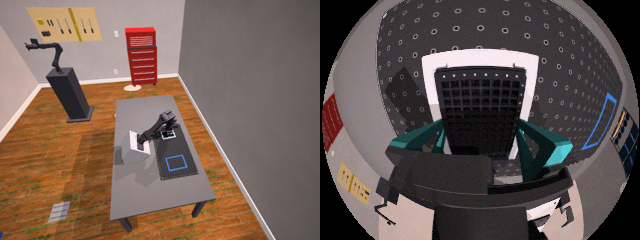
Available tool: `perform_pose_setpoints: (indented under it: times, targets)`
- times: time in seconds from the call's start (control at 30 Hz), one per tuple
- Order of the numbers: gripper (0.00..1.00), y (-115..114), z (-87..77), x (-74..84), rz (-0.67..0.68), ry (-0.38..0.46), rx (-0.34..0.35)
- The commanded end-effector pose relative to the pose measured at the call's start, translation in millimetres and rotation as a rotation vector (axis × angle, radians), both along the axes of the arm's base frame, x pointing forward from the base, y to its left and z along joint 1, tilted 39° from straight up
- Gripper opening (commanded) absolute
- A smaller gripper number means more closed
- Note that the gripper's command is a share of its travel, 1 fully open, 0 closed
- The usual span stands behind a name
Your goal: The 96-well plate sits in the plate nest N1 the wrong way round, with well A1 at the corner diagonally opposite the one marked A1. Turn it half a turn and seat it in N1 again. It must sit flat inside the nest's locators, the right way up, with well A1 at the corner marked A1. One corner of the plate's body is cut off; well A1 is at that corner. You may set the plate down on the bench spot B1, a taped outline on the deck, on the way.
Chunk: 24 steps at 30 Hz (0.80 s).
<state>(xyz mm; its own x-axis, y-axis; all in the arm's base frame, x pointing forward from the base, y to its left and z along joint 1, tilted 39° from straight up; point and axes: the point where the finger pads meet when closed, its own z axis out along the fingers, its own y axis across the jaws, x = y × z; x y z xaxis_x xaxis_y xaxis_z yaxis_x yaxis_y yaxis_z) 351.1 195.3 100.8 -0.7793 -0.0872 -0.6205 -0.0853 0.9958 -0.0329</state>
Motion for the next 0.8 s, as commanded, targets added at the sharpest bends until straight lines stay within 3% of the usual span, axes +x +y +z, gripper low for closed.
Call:
perform_pose_setpoints:
  times: [0.0, 0.77]
  targets:
    - [0.0, 1.5, 4.1, 0.5, 0.002, -0.01, 0.007]
    - [0.0, 1.3, 6.7, -1.6, 0.002, -0.01, 0.007]
